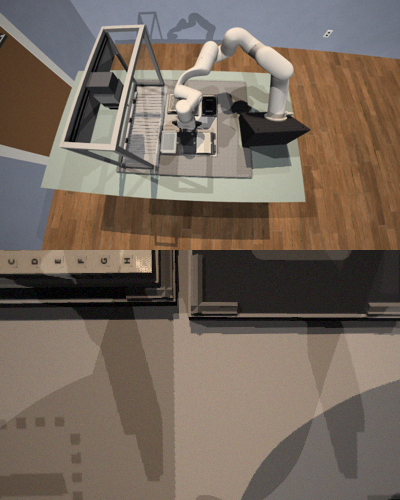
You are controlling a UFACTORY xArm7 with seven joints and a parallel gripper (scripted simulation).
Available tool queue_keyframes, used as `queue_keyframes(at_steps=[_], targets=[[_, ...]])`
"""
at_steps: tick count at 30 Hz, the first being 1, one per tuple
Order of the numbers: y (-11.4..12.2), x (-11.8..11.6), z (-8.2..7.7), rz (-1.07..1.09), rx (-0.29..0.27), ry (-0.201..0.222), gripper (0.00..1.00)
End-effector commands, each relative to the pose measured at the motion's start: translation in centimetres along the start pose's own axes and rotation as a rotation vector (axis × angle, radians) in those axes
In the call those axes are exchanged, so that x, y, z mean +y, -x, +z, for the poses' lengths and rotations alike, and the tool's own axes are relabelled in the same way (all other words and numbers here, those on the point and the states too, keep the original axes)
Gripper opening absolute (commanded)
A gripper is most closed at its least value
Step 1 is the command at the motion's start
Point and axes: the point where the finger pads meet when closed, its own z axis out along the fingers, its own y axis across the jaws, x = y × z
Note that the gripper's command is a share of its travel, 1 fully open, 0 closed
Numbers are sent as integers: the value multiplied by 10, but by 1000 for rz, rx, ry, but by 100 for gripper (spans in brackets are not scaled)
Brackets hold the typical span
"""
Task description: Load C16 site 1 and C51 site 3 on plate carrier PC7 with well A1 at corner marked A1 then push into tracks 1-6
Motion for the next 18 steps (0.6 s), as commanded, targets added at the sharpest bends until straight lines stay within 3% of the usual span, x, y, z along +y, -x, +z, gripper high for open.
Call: queue_keyframes(at_steps=[1, 18], targets=[[1, -1, 1, 0, -3, -4, 100], [1, -1, 11, 0, -3, -4, 100]])
